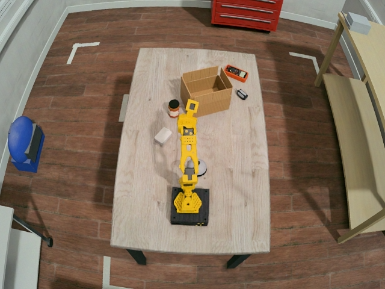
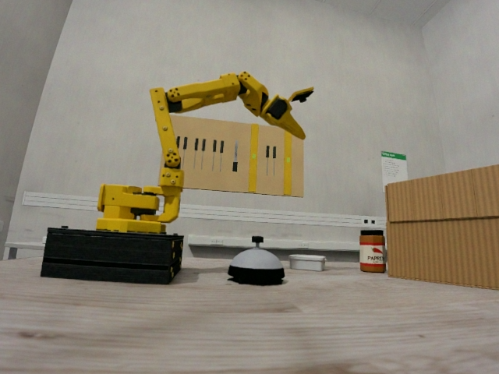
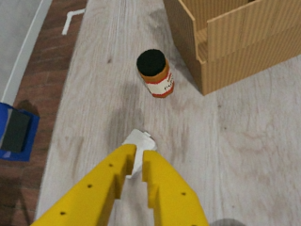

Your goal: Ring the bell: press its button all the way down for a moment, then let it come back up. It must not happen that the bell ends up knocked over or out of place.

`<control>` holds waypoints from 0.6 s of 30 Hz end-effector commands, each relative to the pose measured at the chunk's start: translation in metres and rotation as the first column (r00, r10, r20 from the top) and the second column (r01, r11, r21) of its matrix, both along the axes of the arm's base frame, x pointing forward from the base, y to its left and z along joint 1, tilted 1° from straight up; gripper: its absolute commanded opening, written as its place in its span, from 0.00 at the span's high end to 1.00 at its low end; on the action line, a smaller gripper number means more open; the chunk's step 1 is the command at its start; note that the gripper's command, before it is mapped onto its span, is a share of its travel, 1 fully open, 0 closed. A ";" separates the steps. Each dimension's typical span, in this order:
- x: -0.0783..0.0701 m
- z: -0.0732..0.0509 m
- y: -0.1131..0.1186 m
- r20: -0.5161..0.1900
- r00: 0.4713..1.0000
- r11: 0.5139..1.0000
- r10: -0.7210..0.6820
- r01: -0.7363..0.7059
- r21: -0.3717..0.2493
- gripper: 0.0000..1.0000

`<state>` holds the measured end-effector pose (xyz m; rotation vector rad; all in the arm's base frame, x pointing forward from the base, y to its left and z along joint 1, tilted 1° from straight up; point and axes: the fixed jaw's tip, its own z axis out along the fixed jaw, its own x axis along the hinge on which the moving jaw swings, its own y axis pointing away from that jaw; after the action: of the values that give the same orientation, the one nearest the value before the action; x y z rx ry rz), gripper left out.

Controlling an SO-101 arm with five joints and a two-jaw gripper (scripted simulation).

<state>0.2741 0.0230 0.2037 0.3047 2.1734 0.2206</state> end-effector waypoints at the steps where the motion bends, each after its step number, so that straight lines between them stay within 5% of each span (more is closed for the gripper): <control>1: -0.001 -0.017 -0.005 -0.071 0.997 0.996 0.037 -0.042 -0.079 1.00; 18: -0.011 -0.058 -0.021 -0.283 0.939 0.907 0.196 -0.284 -0.311 1.00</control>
<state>0.2664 0.0069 0.1597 -0.0721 2.3831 -0.0326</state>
